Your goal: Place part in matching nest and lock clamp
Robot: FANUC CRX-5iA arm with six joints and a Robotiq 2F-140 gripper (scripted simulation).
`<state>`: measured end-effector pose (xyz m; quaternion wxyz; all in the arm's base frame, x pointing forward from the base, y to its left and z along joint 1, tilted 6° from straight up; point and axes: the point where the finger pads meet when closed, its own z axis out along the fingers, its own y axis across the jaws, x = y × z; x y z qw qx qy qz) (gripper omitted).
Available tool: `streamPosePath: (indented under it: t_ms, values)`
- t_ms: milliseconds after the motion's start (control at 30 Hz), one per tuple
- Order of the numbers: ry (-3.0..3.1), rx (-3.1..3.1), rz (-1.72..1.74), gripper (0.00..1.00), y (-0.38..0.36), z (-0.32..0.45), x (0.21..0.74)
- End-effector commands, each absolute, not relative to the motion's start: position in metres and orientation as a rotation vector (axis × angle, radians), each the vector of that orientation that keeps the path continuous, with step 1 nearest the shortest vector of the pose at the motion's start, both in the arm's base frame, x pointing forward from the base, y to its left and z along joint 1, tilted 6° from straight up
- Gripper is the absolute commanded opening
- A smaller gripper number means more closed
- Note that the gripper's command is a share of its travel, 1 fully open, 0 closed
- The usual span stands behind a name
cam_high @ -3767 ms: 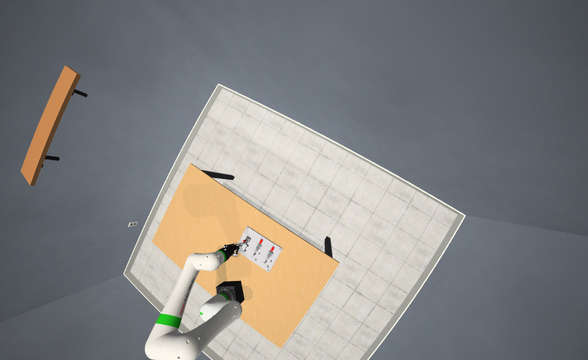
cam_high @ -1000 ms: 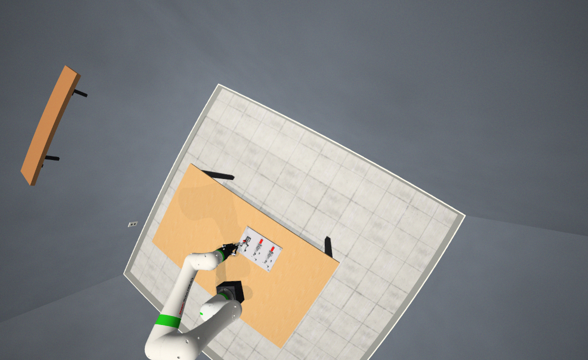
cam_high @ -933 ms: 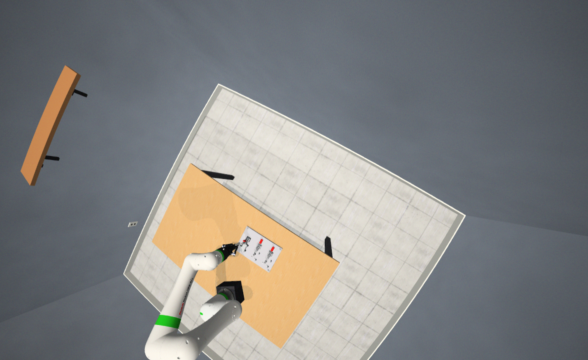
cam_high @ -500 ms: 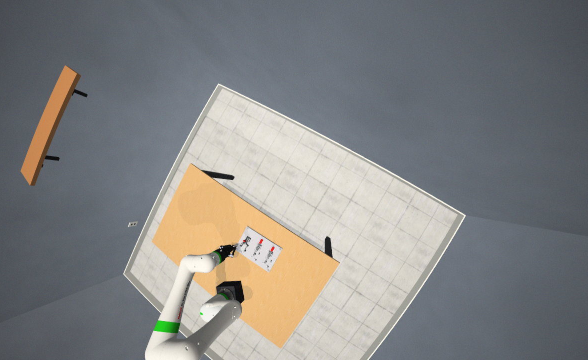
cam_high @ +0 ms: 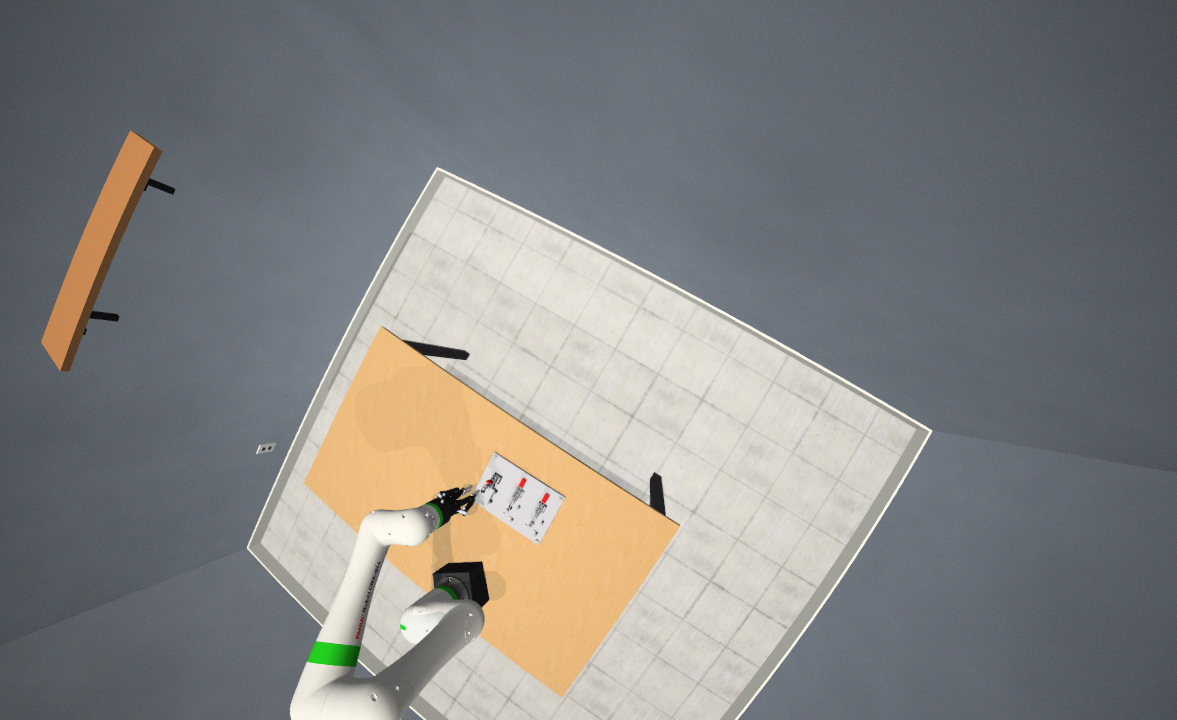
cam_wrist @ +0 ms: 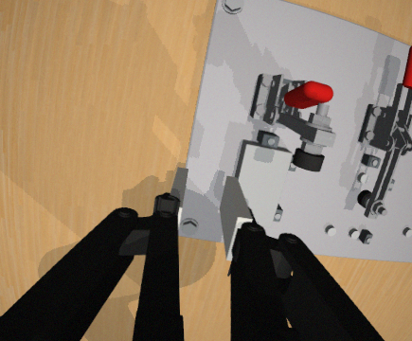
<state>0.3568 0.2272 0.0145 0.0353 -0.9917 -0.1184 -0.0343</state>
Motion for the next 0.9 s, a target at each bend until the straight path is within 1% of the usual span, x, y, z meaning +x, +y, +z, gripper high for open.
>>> streamPosePath:
  t_ms: [0, 133, 533, 867]
  values:
    - [-0.364, -3.048, -0.106, 0.28, 0.227, 0.021, 0.357]
    - [-0.364, -3.048, -0.106, 0.28, 0.226, 0.031, 0.356]
    - [-0.364, -3.048, -0.106, 0.28, 0.219, 0.124, 0.35]
    - [-0.364, -3.048, -0.106, 0.28, 0.218, 0.132, 0.35]
